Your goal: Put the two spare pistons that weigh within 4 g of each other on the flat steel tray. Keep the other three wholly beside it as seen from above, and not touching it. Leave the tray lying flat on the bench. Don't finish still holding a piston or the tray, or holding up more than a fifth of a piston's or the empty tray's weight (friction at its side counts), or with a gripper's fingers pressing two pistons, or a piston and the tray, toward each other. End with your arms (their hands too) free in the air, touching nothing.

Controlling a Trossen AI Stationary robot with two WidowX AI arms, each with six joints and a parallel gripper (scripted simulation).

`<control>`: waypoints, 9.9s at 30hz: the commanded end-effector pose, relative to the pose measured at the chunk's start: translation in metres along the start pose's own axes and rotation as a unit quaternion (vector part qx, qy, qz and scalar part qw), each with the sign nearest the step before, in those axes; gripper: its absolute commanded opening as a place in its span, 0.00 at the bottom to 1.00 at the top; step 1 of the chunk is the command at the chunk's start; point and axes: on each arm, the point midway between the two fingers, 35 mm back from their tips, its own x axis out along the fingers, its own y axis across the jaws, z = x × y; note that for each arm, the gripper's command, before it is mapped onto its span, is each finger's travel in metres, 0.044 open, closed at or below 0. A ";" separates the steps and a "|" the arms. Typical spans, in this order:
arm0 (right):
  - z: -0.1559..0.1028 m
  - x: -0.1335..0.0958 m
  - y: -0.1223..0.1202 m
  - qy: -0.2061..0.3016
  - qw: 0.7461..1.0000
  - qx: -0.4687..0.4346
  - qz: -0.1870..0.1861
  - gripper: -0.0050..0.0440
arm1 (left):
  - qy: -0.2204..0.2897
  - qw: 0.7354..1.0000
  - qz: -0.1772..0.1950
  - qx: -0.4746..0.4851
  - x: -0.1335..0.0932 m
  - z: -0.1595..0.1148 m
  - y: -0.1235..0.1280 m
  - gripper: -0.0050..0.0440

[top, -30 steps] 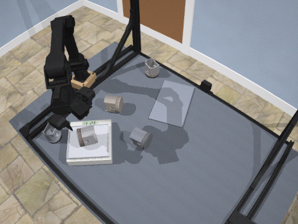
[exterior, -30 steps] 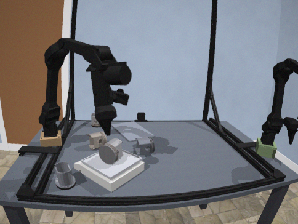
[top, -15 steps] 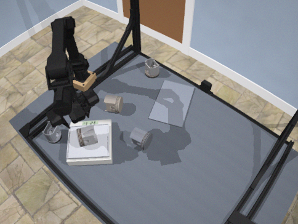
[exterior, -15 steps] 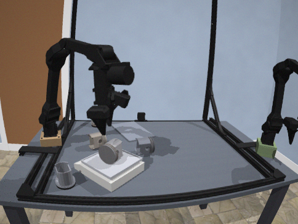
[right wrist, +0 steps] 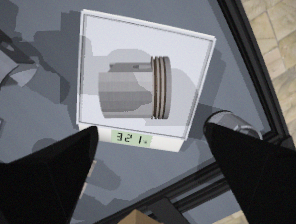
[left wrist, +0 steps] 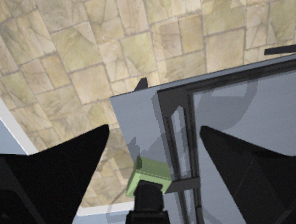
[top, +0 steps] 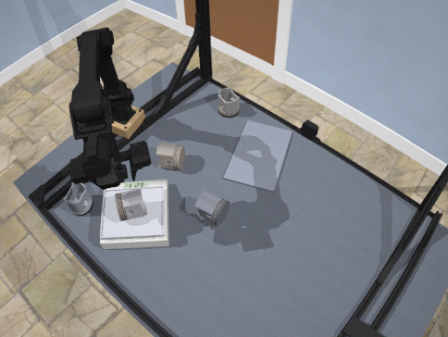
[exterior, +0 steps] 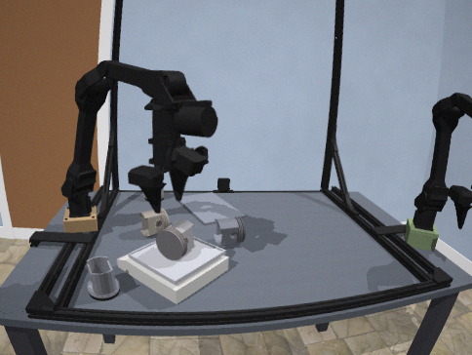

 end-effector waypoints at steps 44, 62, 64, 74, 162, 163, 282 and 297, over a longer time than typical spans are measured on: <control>-0.117 0.049 0.026 -0.174 0.980 0.099 -0.024 0.87 | 0.001 1.000 -0.001 0.002 0.000 0.000 0.000 1.00; -0.116 0.049 0.025 -0.168 0.981 0.097 -0.024 0.87 | 0.001 1.000 -0.001 0.002 0.000 0.000 0.000 1.00; -0.116 0.049 0.025 -0.168 0.981 0.097 -0.024 0.87 | 0.001 1.000 -0.001 0.002 0.000 0.000 0.000 1.00; -0.116 0.048 0.026 -0.168 0.981 0.095 -0.023 0.87 | 0.001 1.000 -0.001 0.002 0.000 0.000 0.000 1.00; 0.001 0.007 0.004 -0.030 0.967 -0.252 0.008 0.87 | 0.001 1.000 -0.001 0.002 0.000 0.000 0.000 1.00; 0.001 0.007 0.004 -0.032 0.964 -0.265 0.008 0.87 | 0.001 1.000 -0.001 0.002 0.000 0.000 0.000 1.00; 0.006 0.095 0.016 -0.099 0.704 -0.703 0.031 0.43 | 0.001 1.000 -0.001 0.002 0.000 0.000 0.000 1.00; 0.006 0.095 0.016 -0.099 0.704 -0.703 0.031 0.43 | 0.001 1.000 -0.001 0.002 0.000 0.000 0.000 1.00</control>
